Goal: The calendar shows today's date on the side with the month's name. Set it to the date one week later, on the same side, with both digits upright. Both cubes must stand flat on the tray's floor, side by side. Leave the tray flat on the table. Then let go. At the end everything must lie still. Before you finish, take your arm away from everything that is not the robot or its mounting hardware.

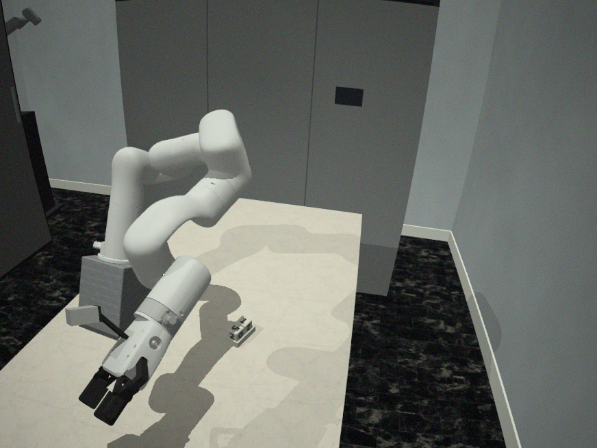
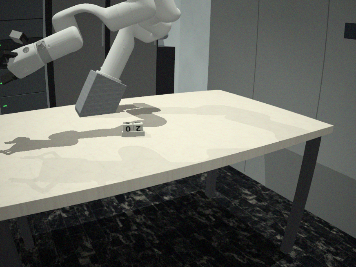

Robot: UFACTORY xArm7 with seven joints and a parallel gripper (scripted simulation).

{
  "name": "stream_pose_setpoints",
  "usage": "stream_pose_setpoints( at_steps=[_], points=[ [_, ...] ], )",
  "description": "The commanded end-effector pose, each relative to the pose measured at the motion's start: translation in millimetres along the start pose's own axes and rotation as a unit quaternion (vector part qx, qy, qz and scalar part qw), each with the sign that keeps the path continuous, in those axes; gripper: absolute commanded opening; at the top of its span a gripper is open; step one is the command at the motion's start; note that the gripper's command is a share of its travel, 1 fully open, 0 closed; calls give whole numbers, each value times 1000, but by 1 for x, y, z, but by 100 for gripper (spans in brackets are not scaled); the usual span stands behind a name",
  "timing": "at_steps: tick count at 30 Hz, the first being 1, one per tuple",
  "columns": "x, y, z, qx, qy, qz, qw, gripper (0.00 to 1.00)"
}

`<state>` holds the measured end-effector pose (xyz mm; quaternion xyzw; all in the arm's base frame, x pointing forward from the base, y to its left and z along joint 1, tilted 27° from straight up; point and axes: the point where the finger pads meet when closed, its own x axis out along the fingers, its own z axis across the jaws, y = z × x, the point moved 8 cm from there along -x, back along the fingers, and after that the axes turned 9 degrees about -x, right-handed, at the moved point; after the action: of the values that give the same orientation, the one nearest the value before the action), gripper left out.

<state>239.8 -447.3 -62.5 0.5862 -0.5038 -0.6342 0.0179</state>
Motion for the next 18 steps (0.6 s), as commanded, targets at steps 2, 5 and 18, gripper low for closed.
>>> stream_pose_setpoints(
  at_steps=[2,5,18],
  points=[
    [-3,2,0,19,-10,-4,1000,100],
    [-13,-4,5,73,-35,-22,996,100],
    [-26,-13,11,127,-63,-43,989,100]
  ],
)
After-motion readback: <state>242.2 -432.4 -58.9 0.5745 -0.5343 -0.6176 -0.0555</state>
